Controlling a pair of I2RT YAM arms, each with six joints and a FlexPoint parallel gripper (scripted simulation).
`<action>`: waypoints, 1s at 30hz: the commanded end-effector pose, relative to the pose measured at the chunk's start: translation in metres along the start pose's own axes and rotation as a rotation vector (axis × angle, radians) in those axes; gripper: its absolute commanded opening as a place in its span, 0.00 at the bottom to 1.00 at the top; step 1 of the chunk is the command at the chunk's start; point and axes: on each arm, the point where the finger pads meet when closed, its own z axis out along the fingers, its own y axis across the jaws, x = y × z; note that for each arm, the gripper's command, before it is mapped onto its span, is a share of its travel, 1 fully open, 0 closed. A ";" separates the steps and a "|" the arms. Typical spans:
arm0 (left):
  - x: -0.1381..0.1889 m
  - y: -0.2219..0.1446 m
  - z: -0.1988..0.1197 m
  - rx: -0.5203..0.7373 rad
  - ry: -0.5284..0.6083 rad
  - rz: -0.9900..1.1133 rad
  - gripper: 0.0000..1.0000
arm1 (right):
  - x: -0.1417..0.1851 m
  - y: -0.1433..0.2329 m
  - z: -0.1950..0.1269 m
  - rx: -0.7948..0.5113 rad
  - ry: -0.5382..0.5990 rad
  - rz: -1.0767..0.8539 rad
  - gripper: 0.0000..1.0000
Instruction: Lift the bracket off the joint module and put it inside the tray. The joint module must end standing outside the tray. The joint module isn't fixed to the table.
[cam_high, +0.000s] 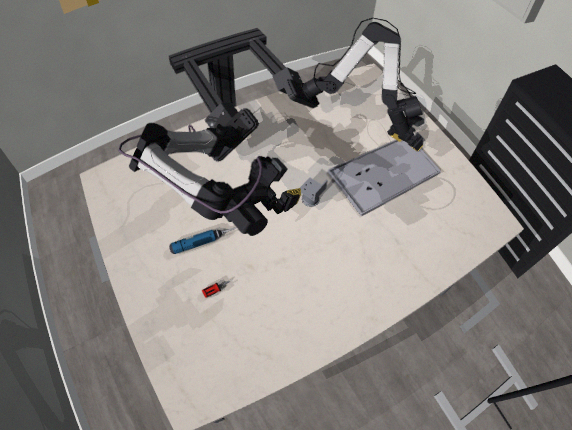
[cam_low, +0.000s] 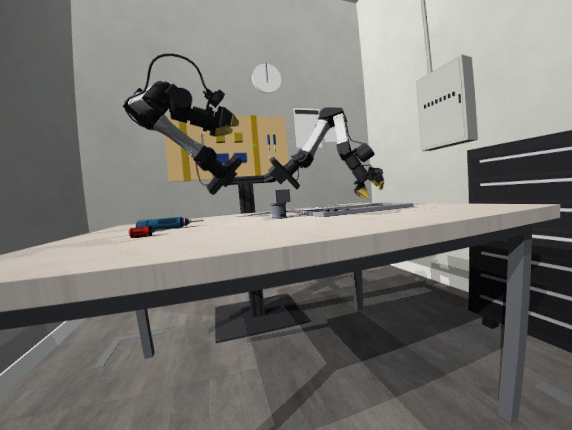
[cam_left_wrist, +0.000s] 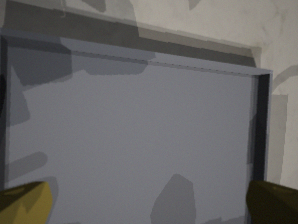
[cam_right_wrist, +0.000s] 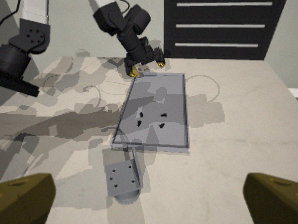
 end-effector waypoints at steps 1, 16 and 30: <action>0.050 -0.002 0.001 -0.088 0.121 0.169 1.00 | -0.003 0.021 -0.007 -0.019 0.060 0.025 1.00; 0.257 -0.032 -0.116 0.126 0.509 0.933 1.00 | -0.009 0.084 -0.039 0.048 0.163 0.017 1.00; 0.335 -0.008 -0.227 0.401 0.483 1.627 1.00 | -0.003 0.125 -0.053 0.116 0.206 0.004 1.00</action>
